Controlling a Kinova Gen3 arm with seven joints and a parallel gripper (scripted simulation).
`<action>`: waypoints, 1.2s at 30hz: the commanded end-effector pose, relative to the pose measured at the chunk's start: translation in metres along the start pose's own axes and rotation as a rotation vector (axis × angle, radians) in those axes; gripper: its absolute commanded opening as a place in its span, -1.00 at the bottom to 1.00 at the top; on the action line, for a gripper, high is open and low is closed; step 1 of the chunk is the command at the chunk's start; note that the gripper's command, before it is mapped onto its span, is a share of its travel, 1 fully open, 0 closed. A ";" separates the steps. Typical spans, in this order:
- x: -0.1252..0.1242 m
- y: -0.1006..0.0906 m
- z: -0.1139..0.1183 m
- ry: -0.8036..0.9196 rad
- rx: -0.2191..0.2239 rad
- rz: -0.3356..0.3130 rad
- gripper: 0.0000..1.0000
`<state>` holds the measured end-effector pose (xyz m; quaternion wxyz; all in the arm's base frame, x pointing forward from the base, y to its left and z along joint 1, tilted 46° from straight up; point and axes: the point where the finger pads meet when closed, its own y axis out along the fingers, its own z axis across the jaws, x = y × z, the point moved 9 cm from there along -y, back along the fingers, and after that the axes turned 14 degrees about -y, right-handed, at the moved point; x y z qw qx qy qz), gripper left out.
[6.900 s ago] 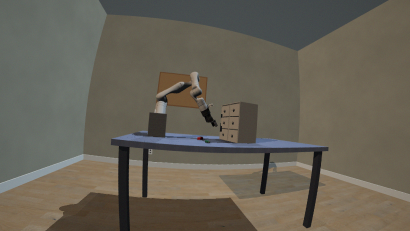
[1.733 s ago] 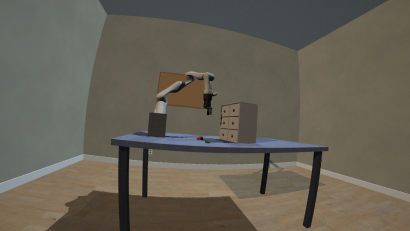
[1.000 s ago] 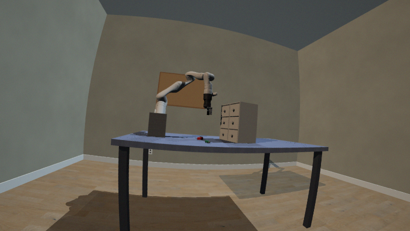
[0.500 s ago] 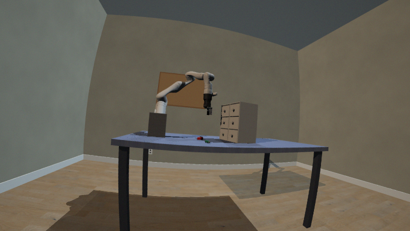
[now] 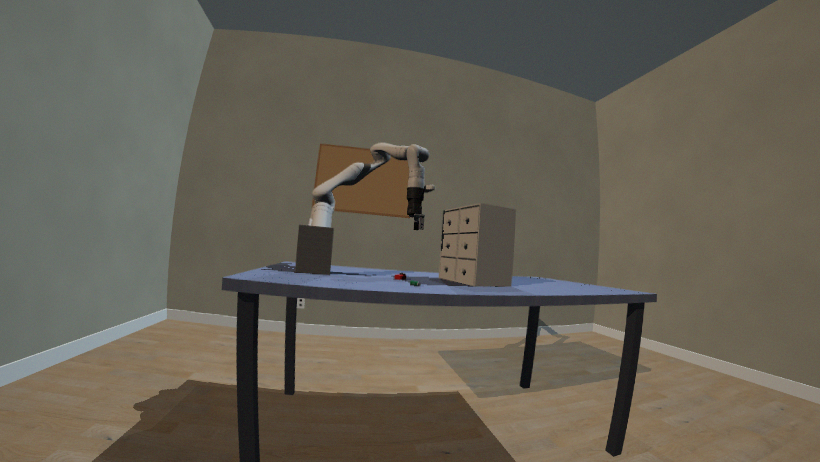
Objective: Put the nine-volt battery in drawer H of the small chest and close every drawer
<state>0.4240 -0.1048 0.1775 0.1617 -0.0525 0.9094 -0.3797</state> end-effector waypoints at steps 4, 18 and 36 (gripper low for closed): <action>0.000 -0.001 -0.001 0.005 -0.003 -0.005 1.00; 0.007 0.000 0.026 0.008 -0.007 -0.007 1.00; 0.037 -0.002 0.143 0.009 -0.007 -0.007 1.00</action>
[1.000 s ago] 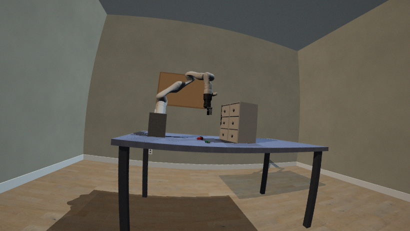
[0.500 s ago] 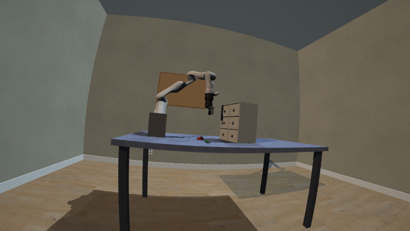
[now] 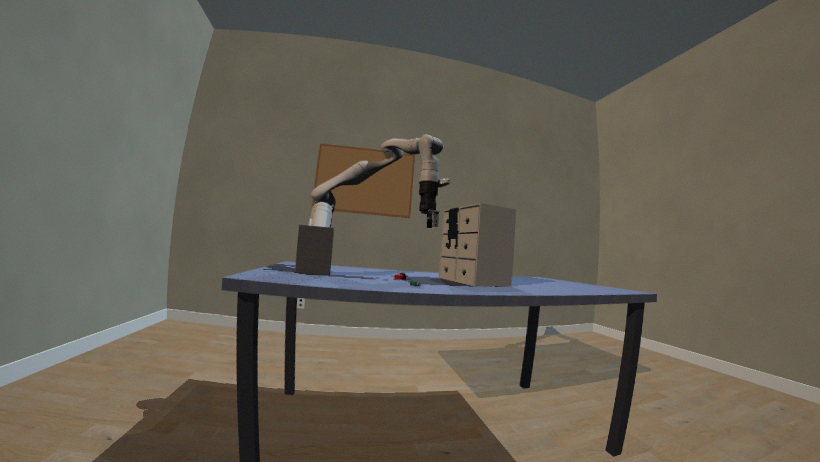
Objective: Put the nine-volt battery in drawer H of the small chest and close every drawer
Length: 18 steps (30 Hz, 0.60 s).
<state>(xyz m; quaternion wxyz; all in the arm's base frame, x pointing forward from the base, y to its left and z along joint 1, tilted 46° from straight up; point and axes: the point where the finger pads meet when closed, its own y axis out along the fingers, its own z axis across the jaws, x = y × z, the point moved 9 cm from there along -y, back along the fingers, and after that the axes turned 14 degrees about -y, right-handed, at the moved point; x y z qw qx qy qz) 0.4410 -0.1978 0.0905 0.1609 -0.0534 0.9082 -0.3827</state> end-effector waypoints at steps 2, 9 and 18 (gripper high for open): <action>0.011 0.002 0.021 0.008 -0.013 -0.004 1.00; 0.010 -0.001 0.021 0.005 -0.009 -0.002 1.00; 0.010 -0.001 0.021 0.005 -0.008 0.001 1.00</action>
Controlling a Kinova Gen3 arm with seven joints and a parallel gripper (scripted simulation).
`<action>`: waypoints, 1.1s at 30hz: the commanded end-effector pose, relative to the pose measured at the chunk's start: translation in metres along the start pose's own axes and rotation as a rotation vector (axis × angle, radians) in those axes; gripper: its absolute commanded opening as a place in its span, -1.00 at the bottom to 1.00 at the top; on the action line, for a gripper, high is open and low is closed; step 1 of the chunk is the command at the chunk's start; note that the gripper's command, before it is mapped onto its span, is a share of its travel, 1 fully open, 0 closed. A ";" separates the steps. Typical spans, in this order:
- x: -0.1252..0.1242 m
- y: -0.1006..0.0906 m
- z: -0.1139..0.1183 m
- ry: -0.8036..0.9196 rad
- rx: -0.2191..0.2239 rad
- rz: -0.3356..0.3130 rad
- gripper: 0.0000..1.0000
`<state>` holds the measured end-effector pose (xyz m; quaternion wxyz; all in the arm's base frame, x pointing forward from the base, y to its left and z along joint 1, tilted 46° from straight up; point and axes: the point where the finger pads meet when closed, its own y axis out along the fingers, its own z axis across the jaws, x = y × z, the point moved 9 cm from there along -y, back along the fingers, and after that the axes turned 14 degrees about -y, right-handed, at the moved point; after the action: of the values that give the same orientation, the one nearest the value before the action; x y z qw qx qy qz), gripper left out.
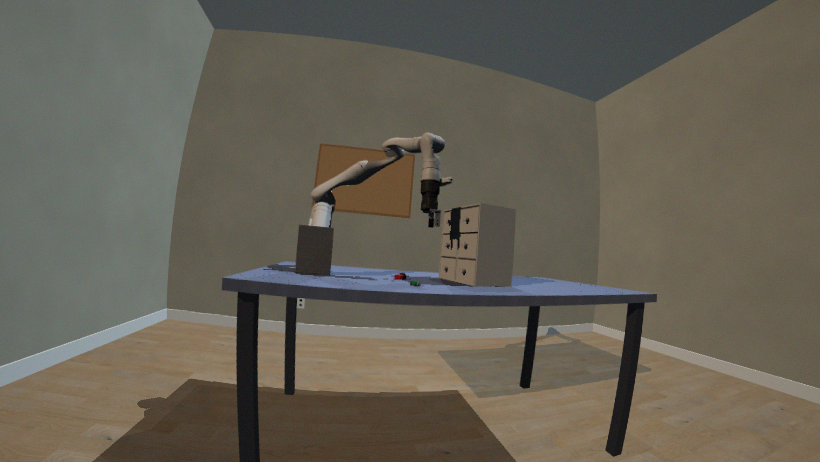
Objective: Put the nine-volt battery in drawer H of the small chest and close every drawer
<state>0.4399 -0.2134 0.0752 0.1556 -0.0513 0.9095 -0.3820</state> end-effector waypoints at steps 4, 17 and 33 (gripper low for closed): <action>0.003 0.000 0.000 -0.005 -0.007 0.004 1.00; 0.005 0.004 -0.001 -0.003 -0.005 0.028 1.00; 0.007 0.010 -0.002 -0.002 0.013 0.100 1.00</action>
<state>0.4343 -0.2043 0.0667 0.1689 -0.0159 0.9110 -0.3760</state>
